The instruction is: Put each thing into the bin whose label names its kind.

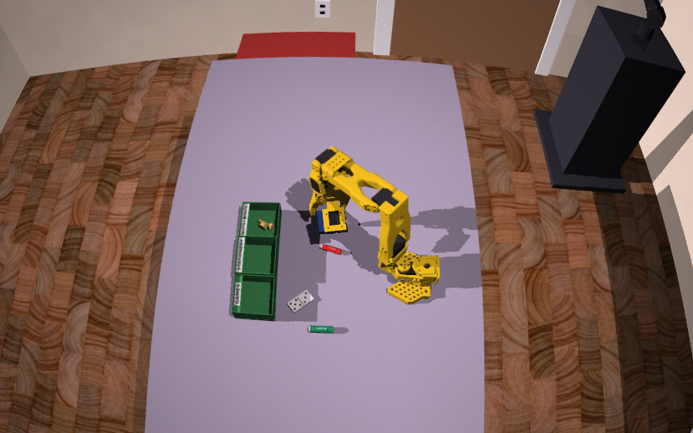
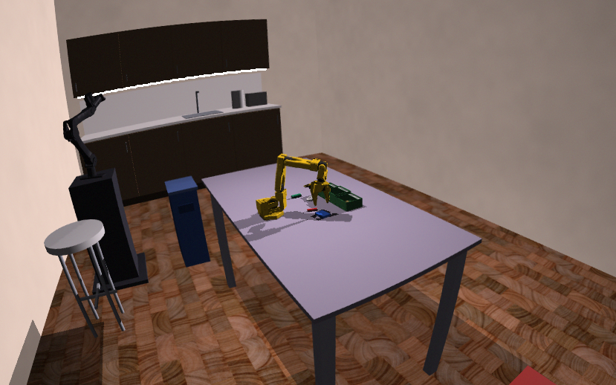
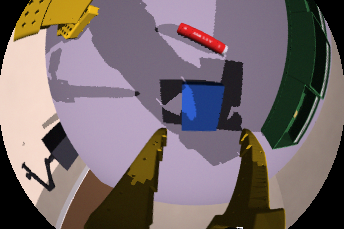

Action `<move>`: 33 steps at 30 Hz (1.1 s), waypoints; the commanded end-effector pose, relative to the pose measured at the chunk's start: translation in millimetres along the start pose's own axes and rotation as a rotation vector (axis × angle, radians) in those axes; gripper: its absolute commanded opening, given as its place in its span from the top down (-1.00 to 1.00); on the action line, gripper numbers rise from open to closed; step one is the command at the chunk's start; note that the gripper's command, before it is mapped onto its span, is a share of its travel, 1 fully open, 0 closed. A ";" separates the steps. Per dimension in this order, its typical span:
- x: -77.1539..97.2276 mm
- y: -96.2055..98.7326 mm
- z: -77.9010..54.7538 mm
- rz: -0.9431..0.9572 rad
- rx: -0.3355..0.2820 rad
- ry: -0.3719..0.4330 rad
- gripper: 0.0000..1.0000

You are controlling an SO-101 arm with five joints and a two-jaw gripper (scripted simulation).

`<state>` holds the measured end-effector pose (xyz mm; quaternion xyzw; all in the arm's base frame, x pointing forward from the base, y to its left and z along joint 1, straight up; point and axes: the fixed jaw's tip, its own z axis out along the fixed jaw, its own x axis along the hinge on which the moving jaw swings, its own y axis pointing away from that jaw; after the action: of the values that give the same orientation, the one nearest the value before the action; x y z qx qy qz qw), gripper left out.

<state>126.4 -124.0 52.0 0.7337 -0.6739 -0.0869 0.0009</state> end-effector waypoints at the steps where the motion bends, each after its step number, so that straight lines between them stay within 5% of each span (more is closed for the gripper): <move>1: 3.7 0.3 -7.9 -0.019 0.042 0.042 0.31; 16: 3.2 2.5 -7.0 -0.051 0.039 0.039 0.30; 17: 6.7 -0.5 -9.5 -0.065 0.103 0.116 0.30; 33: 6.7 -0.5 -9.5 -0.065 0.103 0.116 0.30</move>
<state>126.9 -127.5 53.6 0.7589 -0.6502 -0.0359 -0.0008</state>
